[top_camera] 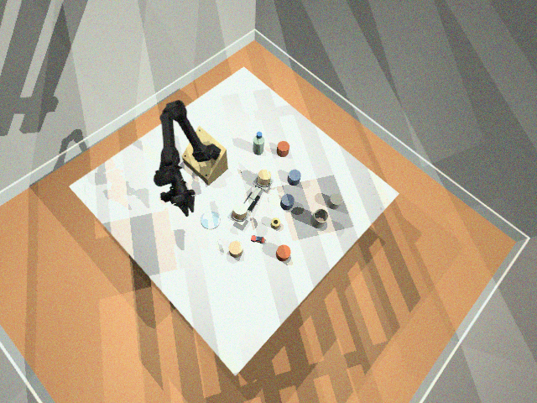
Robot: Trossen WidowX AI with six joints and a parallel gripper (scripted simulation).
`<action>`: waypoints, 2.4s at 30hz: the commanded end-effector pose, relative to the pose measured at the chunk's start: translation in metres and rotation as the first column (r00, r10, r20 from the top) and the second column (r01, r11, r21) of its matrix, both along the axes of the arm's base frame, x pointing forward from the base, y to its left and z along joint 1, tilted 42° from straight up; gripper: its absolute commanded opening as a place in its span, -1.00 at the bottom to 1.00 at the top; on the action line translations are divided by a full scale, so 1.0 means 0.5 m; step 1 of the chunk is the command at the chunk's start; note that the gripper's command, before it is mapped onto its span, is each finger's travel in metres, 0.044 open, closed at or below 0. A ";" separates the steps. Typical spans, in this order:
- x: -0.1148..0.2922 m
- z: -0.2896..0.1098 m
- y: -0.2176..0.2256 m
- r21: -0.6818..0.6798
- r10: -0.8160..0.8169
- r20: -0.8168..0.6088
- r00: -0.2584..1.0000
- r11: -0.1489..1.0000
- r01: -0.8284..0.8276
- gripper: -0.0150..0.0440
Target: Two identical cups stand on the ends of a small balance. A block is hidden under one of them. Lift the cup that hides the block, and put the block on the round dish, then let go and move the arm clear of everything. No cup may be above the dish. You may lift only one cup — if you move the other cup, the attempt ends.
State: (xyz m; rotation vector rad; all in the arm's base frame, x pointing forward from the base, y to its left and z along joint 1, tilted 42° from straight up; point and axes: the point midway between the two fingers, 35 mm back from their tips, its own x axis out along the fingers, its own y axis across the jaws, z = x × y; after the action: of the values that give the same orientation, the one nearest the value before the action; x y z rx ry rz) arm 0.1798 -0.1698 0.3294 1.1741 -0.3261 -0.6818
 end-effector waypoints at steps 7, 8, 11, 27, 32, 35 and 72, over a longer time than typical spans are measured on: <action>0.048 -0.084 0.036 0.002 0.092 -0.190 0.977 0.996 -0.093 1.00; 0.052 -0.091 0.040 0.001 0.102 -0.209 0.973 0.995 -0.104 1.00; 0.063 -0.115 0.055 -0.003 0.131 -0.268 0.955 0.991 -0.137 1.00; 0.098 -0.235 0.147 -0.043 0.261 -0.575 0.775 0.937 -0.348 1.00; 0.100 -0.270 0.176 -0.058 0.281 -0.663 0.693 0.904 -0.423 1.00; 0.100 -0.289 0.194 -0.067 0.287 -0.713 0.640 0.880 -0.469 1.00; 0.019 -0.450 0.349 -0.087 -0.160 -0.986 0.045 0.265 -0.960 1.00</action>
State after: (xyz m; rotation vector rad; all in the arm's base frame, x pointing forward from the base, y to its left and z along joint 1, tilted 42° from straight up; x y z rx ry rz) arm 0.1932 0.0017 0.1096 -0.3216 0.8507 -0.3008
